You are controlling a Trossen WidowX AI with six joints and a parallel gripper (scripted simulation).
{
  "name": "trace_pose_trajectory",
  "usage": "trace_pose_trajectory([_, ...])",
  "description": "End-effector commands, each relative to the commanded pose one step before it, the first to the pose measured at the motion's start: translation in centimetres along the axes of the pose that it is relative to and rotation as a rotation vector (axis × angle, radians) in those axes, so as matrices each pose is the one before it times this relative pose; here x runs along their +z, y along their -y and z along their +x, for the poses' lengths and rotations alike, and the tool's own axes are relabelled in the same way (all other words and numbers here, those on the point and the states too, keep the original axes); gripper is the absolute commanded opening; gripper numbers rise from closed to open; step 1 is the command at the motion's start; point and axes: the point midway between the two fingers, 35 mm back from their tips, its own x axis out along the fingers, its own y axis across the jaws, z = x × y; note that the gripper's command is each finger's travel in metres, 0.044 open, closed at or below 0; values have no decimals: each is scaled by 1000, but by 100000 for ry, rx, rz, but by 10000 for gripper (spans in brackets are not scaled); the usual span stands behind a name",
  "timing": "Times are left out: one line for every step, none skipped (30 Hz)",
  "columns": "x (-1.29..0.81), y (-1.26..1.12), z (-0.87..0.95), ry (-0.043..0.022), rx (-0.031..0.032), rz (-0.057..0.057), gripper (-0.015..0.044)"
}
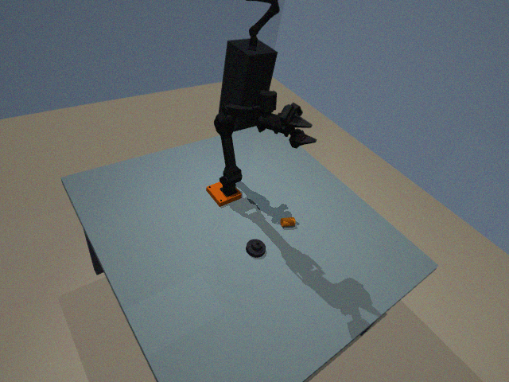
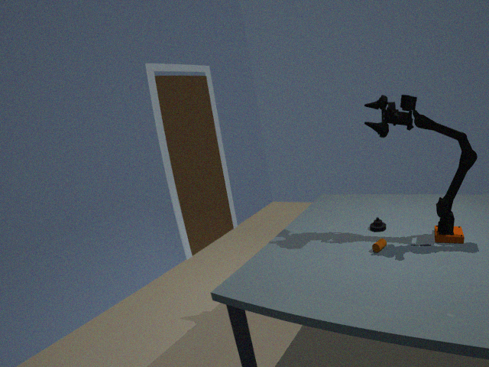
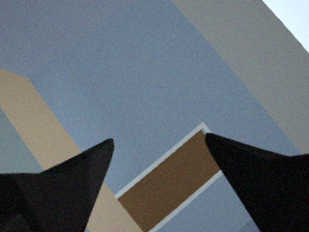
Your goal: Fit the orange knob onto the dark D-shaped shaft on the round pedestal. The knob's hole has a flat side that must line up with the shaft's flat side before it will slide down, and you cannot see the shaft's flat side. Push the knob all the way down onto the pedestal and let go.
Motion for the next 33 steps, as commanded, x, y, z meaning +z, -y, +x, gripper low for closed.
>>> trace_pose_trajectory([-3209, -6074, 3245, -9983, 17718, 13037, 440])
trace_pose_trajectory([-878, -1480, 1024, -3064, 4845, 2749, 440])
trace_pose_trajectory([-881, -1468, 1042, -3245, 4876, 2483, 440])
trace_pose_trajectory([-893, -1457, 1062, -3468, 4920, 2168, 440])
trace_pose_trajectory([-876, -1451, 1080, -3576, 4938, 2001, 440])
trace_pose_trajectory([-861, -1447, 1099, -3697, 4960, 1835, 440])
trace_pose_trajectory([-845, -1442, 1117, -3823, 4972, 1665, 440])
trace_pose_trajectory([-832, -1440, 1136, -3965, 4990, 1497, 440])
trace_pose_trajectory([-818, -1436, 1154, -4114, 4999, 1325, 440])
trace_pose_trajectory([-805, -1433, 1171, -4274, 5004, 1152, 440])
trace_pose_trajectory([-788, -1424, 1183, -4424, 4980, 971, 440])
trace_pose_trajectory([-778, -1424, 1203, -4617, 4986, 795, 440])
trace_pose_trajectory([-766, -1422, 1220, -4816, 4978, 614, 440])
trace_pose_trajectory([-751, -1412, 1230, -5001, 4934, 428, 440])
trace_pose_trajectory([-743, -1415, 1250, -5246, 4928, 242, 440])
trace_pose_trajectory([-734, -1415, 1267, -5502, 4904, 49, 440])
trace_pose_trajectory([-723, -1411, 1281, -5764, 4859, -148, 440])
trace_pose_trajectory([-714, -1409, 1297, -6059, 4814, -350, 440])
trace_pose_trajectory([-703, -1403, 1308, -6361, 4743, -556, 440])
trace_pose_trajectory([-697, -1403, 1324, -6725, 4683, -771, 440])
trace_pose_trajectory([-690, -1401, 1338, -7119, 4604, -993, 440])
trace_pose_trajectory([-682, -1396, 1348, -7538, 4499, -1220, 440])
trace_pose_trajectory([-538, -1123, 1107, -6448, 3556, -1160, 440])
trace_pose_trajectory([-362, -481, 516, -3085, 1595, -585, 440])
trace_pose_trajectory([-142, -192, 210, -1254, 638, -244, 440])
trace_pose_trajectory([0, 0, 0, 0, 0, 0, 440])
trace_pose_trajectory([0, 0, 0, 0, 0, 0, 440])
trace_pose_trajectory([0, 0, 0, 0, 0, 0, 440])
trace_pose_trajectory([-9, 4, 102, -1, -1, 0, 440])
trace_pose_trajectory([-30, 9, 306, -4, -2, 0, 440])
trace_pose_trajectory([-55, 11, 508, -8, -2, 0, 440])
trace_pose_trajectory([-83, 5, 656, -11, -2, 0, 440])
trace_pose_trajectory([-73, -3, 504, -10, 0, 0, 440])
